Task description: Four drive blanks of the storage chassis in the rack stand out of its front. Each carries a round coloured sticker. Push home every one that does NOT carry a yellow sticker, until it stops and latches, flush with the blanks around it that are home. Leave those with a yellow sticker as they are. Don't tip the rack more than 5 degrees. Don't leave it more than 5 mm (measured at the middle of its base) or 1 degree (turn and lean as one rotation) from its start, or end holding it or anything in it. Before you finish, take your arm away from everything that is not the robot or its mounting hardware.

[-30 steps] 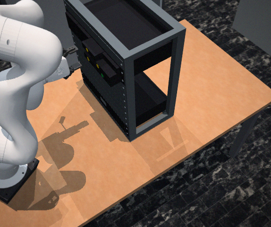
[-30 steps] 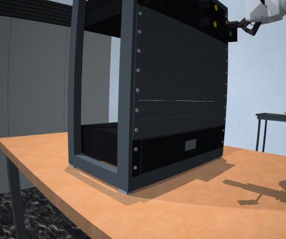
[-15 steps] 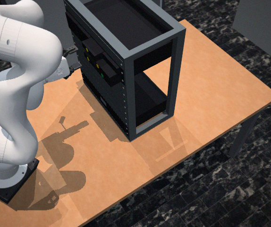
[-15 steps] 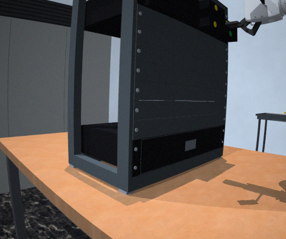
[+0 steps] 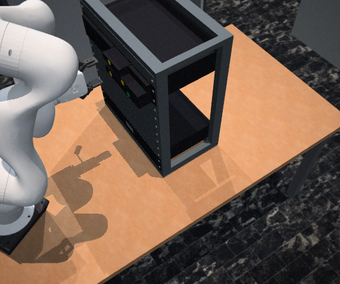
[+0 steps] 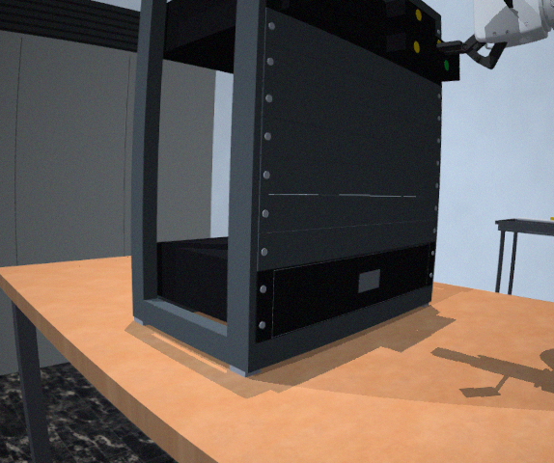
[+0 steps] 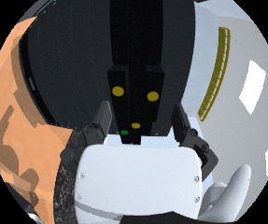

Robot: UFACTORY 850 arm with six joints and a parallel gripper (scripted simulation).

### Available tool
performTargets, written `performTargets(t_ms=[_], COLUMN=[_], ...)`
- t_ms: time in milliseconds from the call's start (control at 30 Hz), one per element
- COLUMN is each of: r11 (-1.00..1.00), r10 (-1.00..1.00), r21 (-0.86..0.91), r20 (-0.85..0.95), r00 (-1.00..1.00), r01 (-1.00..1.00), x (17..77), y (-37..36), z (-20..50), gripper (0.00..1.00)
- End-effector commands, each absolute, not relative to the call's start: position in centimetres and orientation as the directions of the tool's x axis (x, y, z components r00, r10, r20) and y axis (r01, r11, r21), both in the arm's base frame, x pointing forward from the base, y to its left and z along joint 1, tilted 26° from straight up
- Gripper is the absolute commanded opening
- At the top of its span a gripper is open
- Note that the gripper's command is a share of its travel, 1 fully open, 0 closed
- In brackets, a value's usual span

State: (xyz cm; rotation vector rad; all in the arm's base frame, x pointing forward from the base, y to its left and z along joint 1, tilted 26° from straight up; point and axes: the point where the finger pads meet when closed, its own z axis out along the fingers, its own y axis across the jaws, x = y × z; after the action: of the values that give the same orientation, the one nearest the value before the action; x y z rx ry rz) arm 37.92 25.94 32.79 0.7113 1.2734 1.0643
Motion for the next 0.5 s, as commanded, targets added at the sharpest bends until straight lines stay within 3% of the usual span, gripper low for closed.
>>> performTargets(t_ms=[0,467], r11=[0.379,0.379], r10=[0.916,0.916], r21=[0.896,0.896], r20=[-0.399,-0.399], r00=[-0.041,-0.041], r01=[-0.232,-0.232], x=[37.9,38.0], y=[26.0,22.6], z=[32.8,33.8], gripper=[1.0,1.0])
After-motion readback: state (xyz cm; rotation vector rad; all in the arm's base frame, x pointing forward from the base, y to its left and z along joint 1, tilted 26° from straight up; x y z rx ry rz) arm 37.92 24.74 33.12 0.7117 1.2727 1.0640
